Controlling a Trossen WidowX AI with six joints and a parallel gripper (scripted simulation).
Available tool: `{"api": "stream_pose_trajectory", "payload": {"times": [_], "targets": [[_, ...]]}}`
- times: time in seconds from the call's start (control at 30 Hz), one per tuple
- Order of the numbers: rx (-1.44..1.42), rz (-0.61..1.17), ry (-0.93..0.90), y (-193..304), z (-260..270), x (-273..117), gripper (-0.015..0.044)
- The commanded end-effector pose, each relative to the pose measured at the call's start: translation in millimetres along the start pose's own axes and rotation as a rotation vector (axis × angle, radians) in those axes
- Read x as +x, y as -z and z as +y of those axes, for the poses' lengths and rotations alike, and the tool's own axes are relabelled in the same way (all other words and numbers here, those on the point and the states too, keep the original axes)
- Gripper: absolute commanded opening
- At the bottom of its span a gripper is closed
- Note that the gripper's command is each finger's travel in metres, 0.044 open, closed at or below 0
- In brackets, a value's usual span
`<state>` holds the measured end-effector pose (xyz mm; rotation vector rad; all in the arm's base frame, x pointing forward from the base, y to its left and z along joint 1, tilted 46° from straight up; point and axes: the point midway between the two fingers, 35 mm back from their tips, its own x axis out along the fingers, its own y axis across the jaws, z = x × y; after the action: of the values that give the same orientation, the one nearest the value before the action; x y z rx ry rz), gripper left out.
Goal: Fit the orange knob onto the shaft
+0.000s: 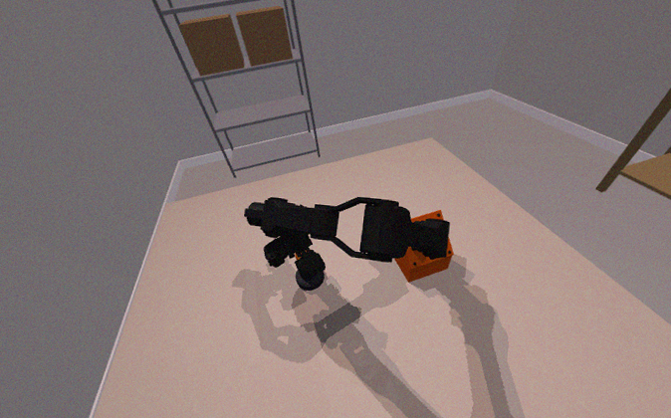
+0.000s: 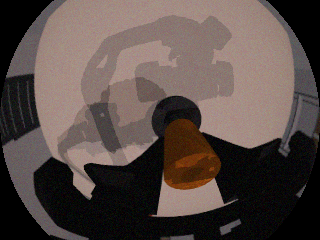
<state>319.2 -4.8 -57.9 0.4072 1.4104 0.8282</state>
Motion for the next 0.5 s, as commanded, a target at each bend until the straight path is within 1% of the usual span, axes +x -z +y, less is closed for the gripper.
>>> {"api": "stream_pose_trajectory", "payload": {"times": [0.0, 0.47], "targets": [[-0.002, -0.004, -0.001, 1.9, 0.9, -0.1, 0.0000], [-0.003, -0.004, -0.001, 0.1, -0.1, 2.5, 0.0000]]}}
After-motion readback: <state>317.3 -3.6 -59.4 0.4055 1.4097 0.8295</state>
